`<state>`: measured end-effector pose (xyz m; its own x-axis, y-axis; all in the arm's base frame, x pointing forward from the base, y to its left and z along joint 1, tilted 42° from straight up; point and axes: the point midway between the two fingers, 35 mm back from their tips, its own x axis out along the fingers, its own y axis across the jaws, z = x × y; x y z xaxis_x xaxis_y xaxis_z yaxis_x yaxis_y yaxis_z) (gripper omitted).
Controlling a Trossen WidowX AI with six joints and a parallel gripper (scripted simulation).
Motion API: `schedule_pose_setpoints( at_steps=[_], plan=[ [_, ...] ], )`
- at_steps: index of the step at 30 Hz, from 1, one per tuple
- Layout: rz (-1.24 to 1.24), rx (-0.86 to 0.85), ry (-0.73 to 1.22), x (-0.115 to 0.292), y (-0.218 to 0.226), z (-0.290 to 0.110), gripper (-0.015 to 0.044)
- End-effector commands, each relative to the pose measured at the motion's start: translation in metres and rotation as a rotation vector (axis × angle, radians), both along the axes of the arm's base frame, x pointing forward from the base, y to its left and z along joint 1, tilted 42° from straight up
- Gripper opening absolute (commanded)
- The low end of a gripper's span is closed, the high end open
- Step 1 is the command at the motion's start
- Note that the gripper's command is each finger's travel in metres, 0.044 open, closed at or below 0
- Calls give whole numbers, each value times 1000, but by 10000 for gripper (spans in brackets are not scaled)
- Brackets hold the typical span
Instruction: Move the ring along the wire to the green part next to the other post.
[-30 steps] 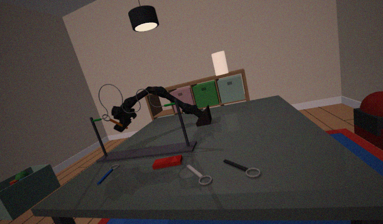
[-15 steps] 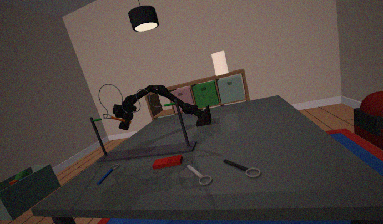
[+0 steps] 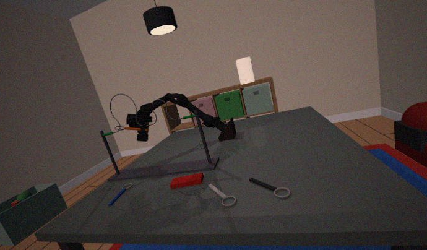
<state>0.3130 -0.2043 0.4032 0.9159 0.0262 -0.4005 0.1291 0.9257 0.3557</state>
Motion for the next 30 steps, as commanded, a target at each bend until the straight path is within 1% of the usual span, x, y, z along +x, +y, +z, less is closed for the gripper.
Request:
schedule_pose_setpoints(
  at_steps=[1,30],
  plan=[
    [9,79,-17,0,14,7,-150],
    [29,460,-78,5,57,39,-150]
  ],
)
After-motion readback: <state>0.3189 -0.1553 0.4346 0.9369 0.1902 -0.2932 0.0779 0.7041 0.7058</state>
